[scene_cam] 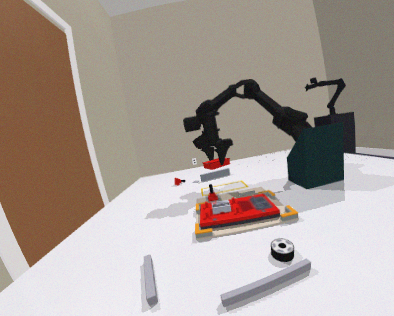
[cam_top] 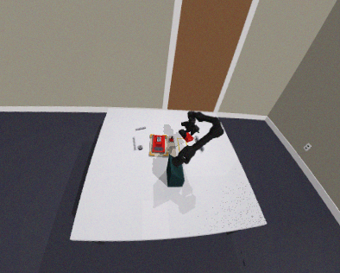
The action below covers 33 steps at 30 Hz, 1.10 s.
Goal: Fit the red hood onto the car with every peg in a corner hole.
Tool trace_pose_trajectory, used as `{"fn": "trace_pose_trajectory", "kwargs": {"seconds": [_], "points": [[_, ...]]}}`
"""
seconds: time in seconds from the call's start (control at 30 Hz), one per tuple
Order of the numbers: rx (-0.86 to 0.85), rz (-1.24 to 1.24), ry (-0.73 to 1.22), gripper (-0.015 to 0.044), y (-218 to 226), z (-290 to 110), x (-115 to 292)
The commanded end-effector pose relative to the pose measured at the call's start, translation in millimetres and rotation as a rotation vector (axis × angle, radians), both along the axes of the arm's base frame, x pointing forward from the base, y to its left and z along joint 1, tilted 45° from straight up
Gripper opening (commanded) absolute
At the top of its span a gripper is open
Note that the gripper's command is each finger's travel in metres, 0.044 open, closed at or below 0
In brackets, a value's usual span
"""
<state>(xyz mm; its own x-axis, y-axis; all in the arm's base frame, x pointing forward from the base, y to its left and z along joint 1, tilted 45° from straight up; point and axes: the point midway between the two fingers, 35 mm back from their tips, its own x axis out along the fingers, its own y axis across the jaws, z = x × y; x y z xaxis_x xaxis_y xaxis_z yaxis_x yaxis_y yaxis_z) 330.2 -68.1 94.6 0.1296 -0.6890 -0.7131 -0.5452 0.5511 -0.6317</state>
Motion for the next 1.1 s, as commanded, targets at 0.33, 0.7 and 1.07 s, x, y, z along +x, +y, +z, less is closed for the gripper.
{"fn": "trace_pose_trajectory", "kwargs": {"seconds": [0.33,0.7,1.07], "points": [[0.034,-0.071,-0.088,0.0000,47,-35,20],[0.059,-0.165,-0.180,0.0000,93,-74,26],[0.076,-0.261,-0.263,0.0000,138,-117,24]]}}
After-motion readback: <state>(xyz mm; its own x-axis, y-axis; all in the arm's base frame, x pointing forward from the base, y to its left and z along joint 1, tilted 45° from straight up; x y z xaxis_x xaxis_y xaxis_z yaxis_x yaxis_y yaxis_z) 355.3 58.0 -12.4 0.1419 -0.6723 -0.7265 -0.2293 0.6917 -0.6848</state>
